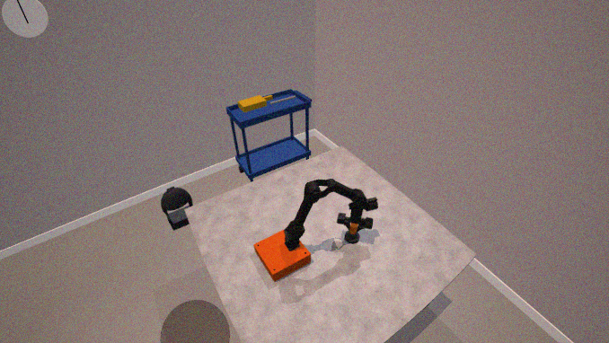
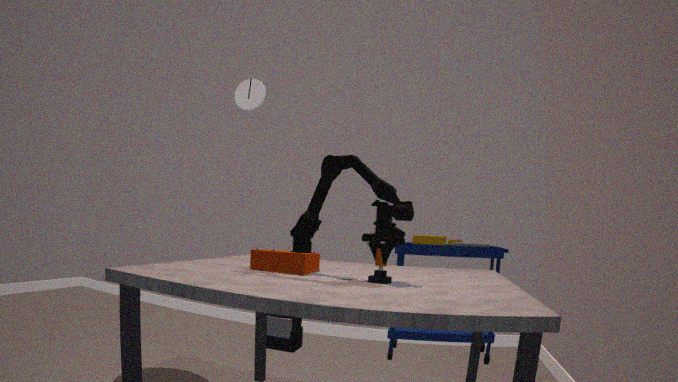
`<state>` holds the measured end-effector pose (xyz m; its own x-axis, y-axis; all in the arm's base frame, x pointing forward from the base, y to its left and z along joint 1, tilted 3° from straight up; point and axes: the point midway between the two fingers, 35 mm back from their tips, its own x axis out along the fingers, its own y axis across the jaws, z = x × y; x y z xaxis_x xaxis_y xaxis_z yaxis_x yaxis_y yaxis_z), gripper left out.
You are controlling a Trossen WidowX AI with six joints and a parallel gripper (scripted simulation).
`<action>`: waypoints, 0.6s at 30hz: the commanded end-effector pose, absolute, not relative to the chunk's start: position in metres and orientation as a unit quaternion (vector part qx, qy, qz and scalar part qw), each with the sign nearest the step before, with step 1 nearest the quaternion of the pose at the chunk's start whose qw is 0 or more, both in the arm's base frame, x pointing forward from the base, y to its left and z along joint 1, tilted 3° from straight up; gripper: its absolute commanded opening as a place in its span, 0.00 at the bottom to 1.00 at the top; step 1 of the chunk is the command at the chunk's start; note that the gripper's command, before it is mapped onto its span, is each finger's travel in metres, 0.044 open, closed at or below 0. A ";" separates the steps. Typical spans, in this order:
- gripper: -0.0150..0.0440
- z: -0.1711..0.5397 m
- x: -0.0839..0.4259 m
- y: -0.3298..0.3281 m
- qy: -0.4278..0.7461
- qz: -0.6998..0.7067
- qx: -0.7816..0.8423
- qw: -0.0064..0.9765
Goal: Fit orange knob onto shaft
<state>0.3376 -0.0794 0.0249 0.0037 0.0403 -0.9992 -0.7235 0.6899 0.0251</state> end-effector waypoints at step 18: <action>0.25 0.030 0.340 -0.081 0.655 0.260 -0.238 0.669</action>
<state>0.3384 -0.0796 0.0270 0.0035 0.0403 -0.9992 -0.7012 0.7125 0.0263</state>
